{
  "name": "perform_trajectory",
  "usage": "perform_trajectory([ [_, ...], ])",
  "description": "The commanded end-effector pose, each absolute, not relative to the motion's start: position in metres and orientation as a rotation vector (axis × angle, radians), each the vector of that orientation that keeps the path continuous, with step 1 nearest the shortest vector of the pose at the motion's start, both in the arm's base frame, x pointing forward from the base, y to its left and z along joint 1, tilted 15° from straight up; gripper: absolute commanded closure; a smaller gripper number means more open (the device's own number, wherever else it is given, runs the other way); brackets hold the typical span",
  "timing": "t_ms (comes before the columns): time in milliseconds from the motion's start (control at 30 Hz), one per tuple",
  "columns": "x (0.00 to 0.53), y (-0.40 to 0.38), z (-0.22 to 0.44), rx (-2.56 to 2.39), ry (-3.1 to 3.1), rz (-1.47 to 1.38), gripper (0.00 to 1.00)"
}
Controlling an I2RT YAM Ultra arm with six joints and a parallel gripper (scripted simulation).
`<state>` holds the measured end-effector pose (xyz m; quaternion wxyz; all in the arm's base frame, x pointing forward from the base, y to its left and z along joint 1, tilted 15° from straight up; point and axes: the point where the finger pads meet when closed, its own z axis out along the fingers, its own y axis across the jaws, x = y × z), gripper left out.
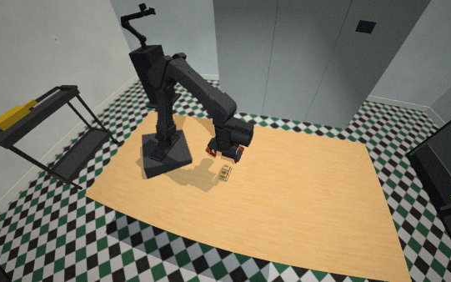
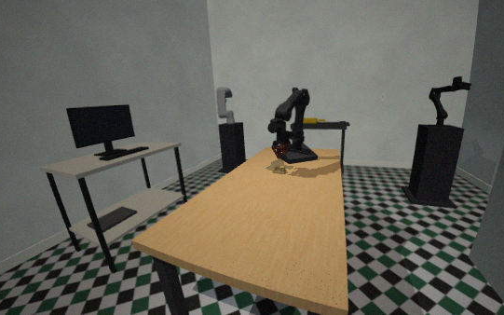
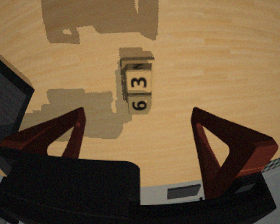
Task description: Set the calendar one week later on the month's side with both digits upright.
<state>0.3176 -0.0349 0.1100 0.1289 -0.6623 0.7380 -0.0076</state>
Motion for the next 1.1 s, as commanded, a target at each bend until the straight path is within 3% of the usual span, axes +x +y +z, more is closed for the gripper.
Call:
perform_trajectory([
  [0, 0.3188, -0.0351, 0.1125, -1.955, 2.110, -0.038, 0.00],
  [33, 0.3188, -0.0351, 0.1125, -1.955, 2.110, -0.038, 0.00],
  [67, 0.3188, -0.0351, 0.1125, -1.955, 2.110, -0.038, 0.55],
  [1067, 0.3188, -0.0351, 0.1125, -1.955, 2.110, -0.038, 0.55],
])
